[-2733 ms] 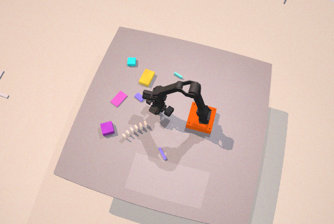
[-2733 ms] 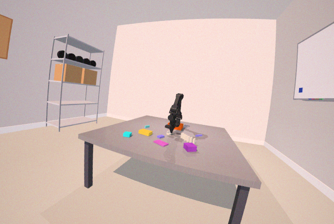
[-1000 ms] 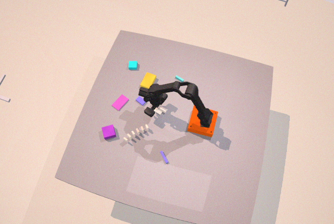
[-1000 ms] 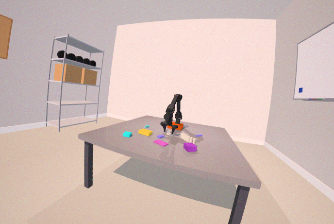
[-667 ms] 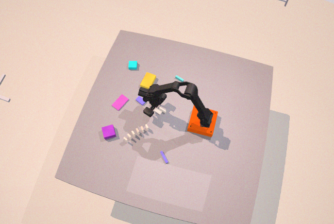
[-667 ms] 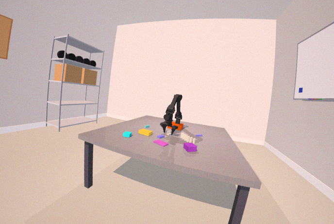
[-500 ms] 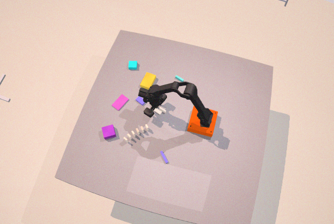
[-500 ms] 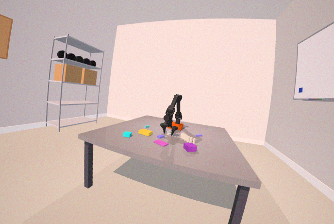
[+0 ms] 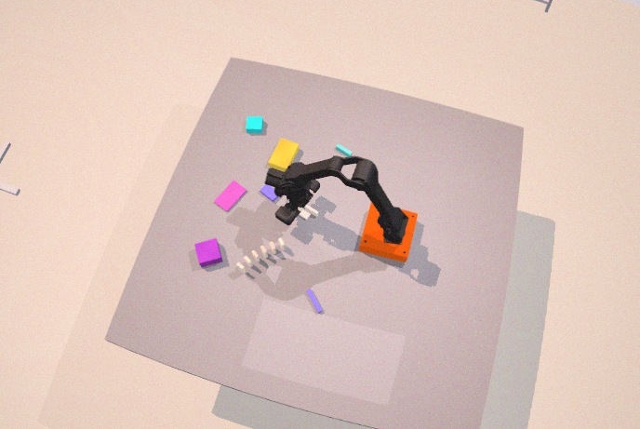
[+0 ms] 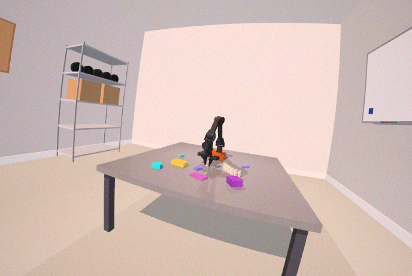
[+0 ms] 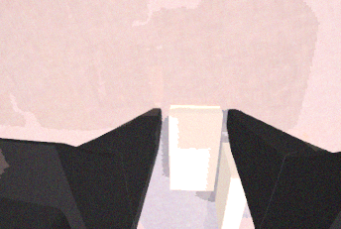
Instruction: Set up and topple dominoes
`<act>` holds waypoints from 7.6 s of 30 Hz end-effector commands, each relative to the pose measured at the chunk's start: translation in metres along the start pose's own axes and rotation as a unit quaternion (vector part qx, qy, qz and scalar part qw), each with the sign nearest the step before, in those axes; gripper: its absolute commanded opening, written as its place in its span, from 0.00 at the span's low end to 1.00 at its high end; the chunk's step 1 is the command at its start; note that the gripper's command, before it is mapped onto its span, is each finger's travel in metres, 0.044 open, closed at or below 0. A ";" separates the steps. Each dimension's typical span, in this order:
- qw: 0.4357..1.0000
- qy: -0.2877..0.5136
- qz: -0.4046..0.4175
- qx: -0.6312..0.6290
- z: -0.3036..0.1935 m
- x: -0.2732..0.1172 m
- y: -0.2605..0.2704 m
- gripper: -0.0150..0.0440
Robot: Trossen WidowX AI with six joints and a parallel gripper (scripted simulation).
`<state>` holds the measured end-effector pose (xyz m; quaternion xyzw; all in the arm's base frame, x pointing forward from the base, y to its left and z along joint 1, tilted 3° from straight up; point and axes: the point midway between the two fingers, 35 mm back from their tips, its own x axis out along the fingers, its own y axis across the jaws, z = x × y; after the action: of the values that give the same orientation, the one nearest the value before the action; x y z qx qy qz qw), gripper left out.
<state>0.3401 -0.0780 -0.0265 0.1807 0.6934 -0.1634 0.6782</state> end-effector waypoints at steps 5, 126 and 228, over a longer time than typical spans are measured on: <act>1.000 -0.001 -0.001 0.002 0.000 0.000 0.000 0.44; 0.741 -0.637 0.171 -0.126 -0.042 -0.068 -0.208 0.44; 0.758 -0.611 0.126 -0.192 -0.012 -0.059 -0.212 1.00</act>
<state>0.2076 -0.2334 0.0279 -0.0060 0.0725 0.0041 0.9973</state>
